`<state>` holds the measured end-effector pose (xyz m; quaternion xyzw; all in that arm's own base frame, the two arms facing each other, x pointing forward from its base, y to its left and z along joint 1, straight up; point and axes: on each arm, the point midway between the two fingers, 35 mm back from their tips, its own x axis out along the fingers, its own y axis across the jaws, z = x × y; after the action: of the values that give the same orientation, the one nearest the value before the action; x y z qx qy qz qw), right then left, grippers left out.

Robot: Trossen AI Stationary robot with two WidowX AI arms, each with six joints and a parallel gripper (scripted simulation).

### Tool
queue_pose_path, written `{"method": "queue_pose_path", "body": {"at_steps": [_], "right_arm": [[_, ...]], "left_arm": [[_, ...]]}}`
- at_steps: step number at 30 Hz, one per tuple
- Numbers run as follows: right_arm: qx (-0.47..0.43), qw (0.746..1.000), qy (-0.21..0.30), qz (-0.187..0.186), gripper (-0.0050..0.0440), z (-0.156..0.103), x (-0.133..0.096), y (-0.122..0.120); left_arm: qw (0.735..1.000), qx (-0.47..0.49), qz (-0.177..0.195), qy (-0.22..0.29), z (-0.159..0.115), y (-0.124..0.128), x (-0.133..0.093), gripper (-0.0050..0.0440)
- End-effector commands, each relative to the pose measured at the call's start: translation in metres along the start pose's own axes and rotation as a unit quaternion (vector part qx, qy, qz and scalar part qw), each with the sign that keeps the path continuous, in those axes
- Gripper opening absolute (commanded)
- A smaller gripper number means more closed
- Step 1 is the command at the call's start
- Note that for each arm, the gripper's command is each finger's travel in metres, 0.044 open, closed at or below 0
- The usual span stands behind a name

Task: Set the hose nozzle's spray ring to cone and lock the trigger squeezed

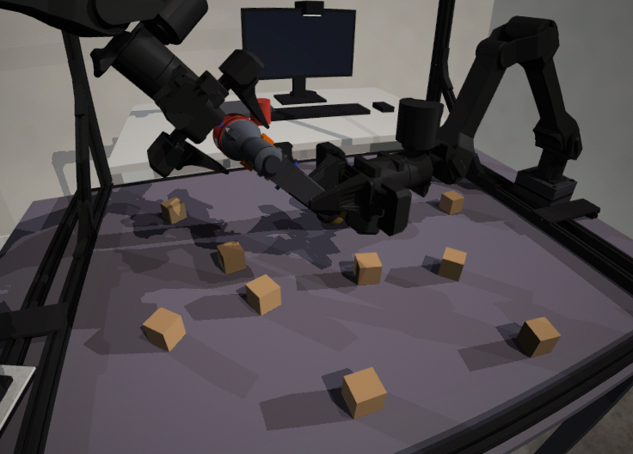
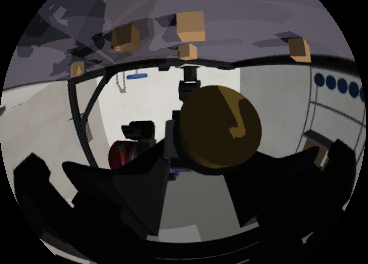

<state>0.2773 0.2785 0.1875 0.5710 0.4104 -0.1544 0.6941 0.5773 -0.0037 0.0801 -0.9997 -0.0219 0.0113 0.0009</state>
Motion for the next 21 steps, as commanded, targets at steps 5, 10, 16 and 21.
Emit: {"method": "queue_pose_path", "body": {"at_steps": [5,10,16,21], "right_arm": [[0.003,1.000,0.001,0.007,0.0400,0.001,-0.029,0.004],[0.003,1.000,0.001,0.007,0.0400,0.001,-0.044,0.005],[0.003,1.000,0.001,0.007,0.0400,0.001,-0.056,0.005],[0.003,1.000,0.001,0.007,0.0400,0.001,-0.071,0.006]], "left_arm": [[1.000,-0.001,-0.001,0.011,-0.007,0.000,0.002,0.0000],[1.000,-0.001,-0.001,0.011,-0.007,0.000,0.002,0.0000],[1.000,-0.001,-0.001,0.011,-0.007,0.000,0.002,0.0000],[1.000,-0.001,-0.001,0.011,-0.007,0.000,0.002,0.0000]]}}
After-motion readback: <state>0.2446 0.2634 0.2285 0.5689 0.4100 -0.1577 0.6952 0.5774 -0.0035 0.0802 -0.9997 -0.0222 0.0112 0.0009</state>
